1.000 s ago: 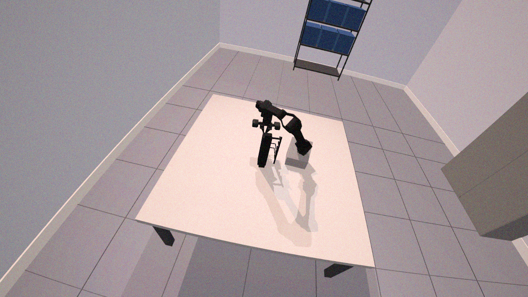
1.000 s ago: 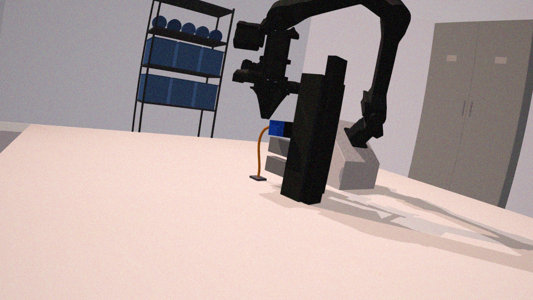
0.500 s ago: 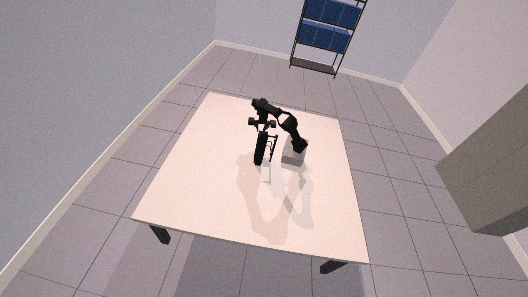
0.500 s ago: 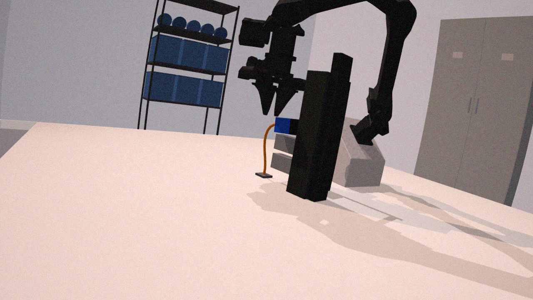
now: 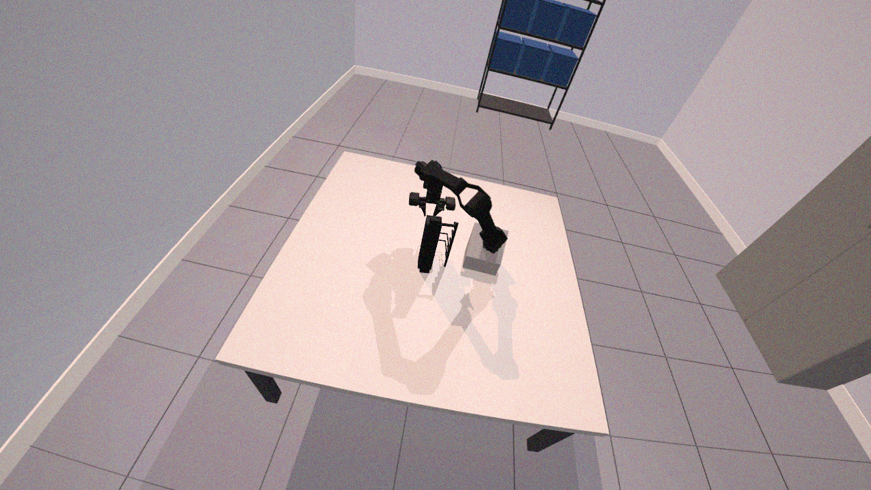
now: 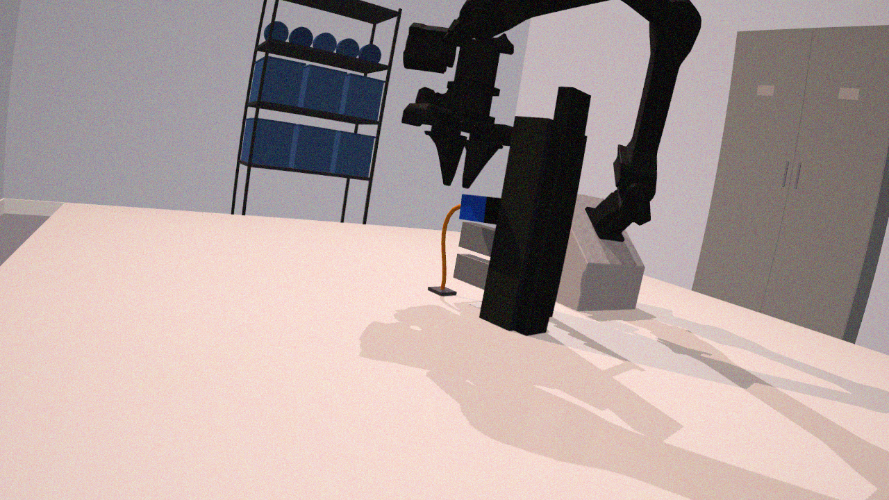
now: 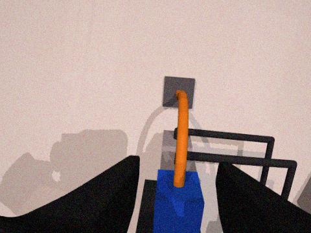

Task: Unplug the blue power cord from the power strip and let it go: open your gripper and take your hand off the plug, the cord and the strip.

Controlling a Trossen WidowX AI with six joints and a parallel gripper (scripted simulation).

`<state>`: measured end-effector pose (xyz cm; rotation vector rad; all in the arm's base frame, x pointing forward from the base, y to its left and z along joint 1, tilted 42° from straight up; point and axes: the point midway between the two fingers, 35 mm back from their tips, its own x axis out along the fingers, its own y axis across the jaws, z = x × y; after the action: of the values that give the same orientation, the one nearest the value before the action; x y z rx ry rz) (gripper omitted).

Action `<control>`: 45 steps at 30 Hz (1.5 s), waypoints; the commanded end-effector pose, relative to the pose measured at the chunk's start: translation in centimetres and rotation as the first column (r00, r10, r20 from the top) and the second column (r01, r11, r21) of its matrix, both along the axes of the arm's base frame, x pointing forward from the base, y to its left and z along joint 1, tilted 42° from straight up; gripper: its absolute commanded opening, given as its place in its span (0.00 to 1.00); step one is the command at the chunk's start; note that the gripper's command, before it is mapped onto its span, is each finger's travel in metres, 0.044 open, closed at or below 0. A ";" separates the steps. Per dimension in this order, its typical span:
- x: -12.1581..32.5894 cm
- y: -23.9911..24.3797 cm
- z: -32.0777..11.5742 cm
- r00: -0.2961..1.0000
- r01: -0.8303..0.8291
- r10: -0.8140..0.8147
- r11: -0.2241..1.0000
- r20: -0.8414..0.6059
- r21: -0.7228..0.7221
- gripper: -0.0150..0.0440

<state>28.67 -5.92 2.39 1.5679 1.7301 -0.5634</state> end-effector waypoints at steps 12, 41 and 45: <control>-0.8 1.8 1.5 1.000 0.003 -0.003 1.000 -0.007 0.005 0.53; -1.3 3.7 1.5 1.000 0.003 -0.003 1.000 -0.007 0.007 0.53; -1.2 3.5 1.7 1.000 -0.003 0.003 1.000 -0.001 -0.001 0.39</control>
<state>27.48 -2.40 4.06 1.5649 1.7323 -0.5639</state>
